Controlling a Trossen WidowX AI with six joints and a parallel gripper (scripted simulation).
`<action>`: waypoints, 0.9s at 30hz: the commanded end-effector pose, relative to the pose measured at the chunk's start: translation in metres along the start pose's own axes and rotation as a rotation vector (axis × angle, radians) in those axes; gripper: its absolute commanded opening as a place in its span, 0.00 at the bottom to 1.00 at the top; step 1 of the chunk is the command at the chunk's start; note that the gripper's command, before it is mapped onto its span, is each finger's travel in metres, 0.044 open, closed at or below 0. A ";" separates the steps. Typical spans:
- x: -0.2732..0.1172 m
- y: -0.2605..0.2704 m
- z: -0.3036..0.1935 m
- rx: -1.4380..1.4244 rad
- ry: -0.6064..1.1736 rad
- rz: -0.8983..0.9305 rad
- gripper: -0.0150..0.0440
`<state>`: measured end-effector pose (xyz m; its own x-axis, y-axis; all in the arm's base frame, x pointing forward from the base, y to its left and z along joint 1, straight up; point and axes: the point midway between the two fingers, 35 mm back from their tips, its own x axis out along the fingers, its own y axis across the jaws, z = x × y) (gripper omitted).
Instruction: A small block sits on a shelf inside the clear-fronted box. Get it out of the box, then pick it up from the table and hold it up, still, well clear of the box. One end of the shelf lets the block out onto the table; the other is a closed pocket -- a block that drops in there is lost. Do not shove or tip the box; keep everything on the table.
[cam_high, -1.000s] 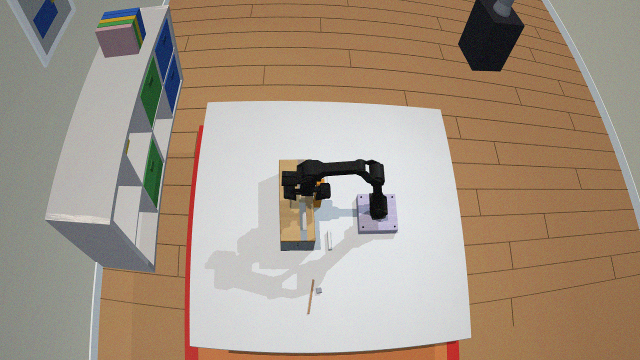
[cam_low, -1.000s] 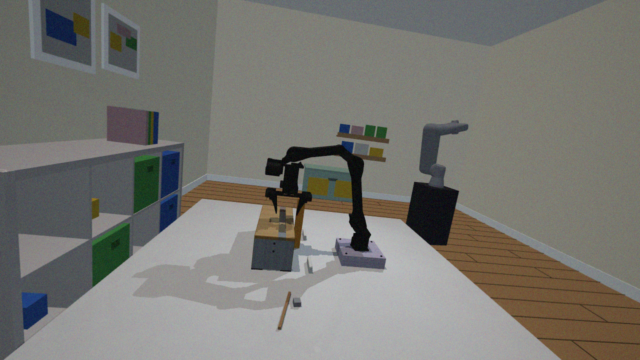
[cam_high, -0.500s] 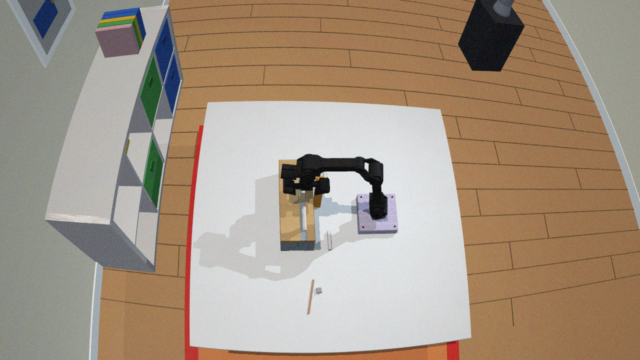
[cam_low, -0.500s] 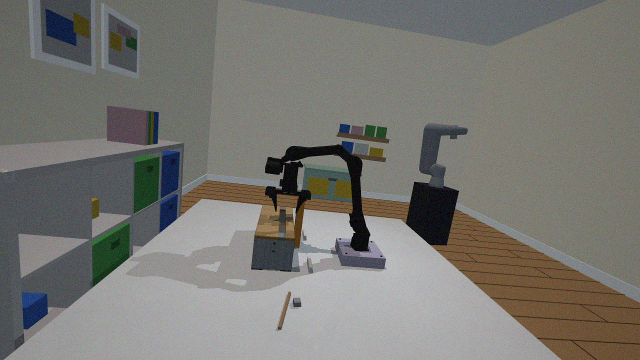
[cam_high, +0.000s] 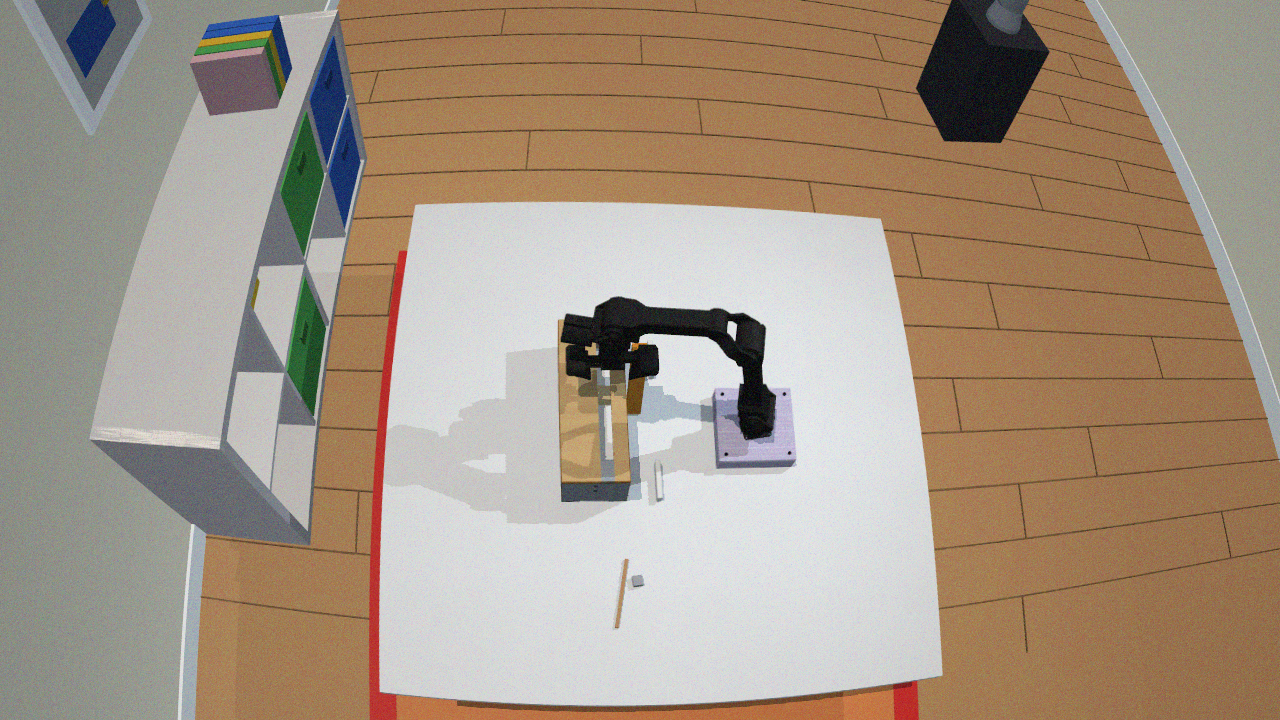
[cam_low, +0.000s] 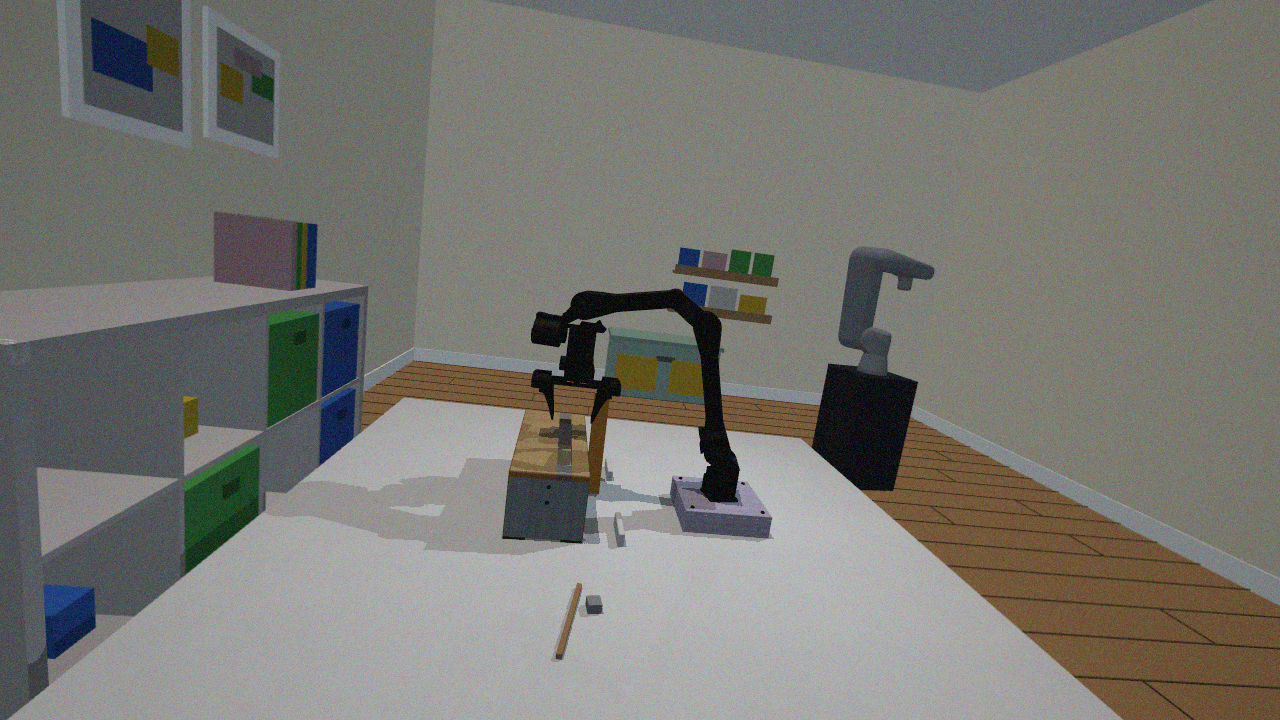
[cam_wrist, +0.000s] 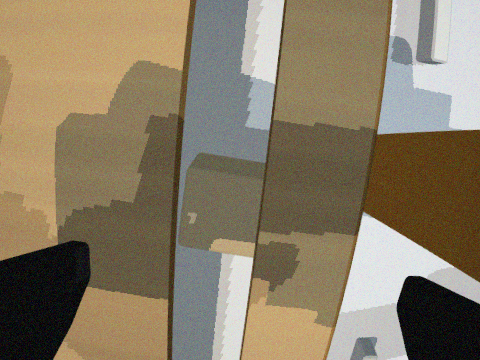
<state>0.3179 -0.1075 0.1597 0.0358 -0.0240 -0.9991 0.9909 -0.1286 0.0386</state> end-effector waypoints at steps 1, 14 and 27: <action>0.000 0.000 0.007 -0.003 -0.004 -0.002 0.93; 0.001 -0.002 0.028 -0.003 -0.006 -0.002 0.93; 0.001 -0.003 0.036 0.000 -0.004 -0.002 0.93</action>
<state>0.3104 -0.1429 0.1590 0.0338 -0.0278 -0.9990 0.9913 -0.1266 0.0370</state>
